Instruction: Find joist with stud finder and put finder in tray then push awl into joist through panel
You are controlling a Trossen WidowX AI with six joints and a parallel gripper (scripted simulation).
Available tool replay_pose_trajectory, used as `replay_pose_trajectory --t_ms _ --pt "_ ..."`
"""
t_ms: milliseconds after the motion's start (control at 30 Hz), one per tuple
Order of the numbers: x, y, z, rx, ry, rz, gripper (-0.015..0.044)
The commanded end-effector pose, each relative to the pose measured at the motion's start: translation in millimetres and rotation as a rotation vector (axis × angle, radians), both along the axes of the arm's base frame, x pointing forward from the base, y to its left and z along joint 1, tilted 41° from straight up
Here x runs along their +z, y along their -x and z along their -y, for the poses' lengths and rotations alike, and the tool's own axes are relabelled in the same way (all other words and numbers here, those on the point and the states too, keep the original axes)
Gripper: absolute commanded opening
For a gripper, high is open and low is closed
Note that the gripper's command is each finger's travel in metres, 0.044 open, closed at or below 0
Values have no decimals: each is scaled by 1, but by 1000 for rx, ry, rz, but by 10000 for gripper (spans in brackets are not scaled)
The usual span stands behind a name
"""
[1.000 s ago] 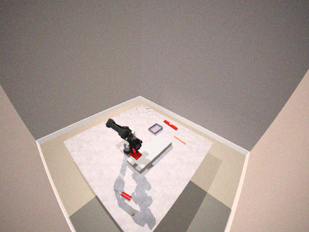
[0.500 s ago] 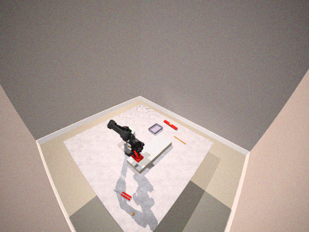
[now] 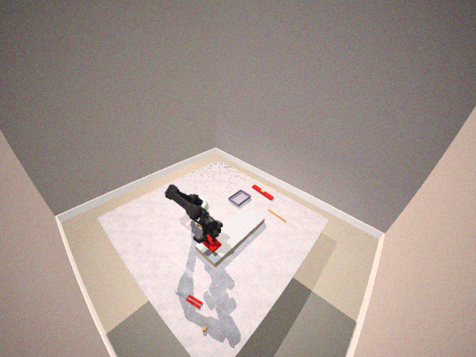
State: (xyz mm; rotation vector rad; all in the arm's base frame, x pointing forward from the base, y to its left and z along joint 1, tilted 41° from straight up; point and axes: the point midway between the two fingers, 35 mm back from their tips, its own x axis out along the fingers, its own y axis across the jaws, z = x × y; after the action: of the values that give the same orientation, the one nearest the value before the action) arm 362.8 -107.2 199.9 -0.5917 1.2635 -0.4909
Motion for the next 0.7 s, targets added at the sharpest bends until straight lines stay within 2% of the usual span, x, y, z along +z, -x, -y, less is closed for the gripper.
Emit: replay_pose_trajectory --t_ms 0,667 --pt "-1 -1 1 11 -4 10 0" --pt "-20 0 17 11 -2 10 0"
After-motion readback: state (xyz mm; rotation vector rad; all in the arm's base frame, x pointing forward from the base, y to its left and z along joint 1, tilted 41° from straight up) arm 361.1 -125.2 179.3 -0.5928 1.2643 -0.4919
